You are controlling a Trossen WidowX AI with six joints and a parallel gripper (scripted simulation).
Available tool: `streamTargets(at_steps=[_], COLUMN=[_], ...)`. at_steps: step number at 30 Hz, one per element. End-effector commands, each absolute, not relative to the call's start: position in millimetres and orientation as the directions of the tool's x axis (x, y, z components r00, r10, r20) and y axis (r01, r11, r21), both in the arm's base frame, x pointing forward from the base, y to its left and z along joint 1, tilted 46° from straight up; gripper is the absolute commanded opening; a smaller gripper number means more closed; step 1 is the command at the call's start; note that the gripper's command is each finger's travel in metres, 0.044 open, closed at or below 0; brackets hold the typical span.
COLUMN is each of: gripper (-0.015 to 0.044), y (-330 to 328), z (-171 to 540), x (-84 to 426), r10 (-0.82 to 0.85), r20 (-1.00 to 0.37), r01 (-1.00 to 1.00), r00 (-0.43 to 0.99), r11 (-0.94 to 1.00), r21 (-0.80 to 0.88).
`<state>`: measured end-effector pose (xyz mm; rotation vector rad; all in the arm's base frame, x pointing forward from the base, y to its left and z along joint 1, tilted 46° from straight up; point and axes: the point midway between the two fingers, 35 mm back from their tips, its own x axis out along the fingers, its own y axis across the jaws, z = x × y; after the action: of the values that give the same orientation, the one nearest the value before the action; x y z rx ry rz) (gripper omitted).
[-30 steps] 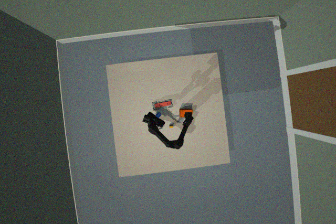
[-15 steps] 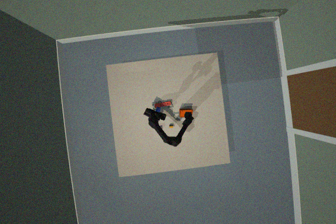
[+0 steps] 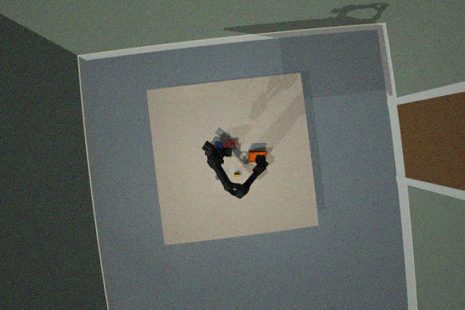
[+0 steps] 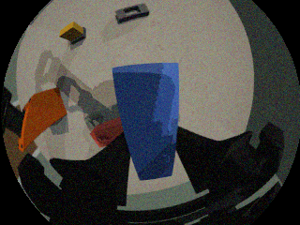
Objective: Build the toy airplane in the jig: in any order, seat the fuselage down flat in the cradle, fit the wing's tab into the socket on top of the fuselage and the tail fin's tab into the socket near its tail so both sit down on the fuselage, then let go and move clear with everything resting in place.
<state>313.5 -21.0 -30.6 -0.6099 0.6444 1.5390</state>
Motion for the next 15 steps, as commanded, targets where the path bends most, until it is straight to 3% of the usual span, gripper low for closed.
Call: streamTargets(at_steps=[1,11,15], gripper=[0.0,0.0,0.0105], y=[-28,-40,-40], z=[-45,-66,-66], x=[306,295,295], r10=[0.701,0.707,0.707], r20=[-0.709,-0.703,-0.703], r01=[-0.994,-0.969,-0.969], r00=[-0.07,-0.072,-0.072], r11=[-0.105,-0.216,-0.216], r21=[-0.005,-0.118,-0.118])
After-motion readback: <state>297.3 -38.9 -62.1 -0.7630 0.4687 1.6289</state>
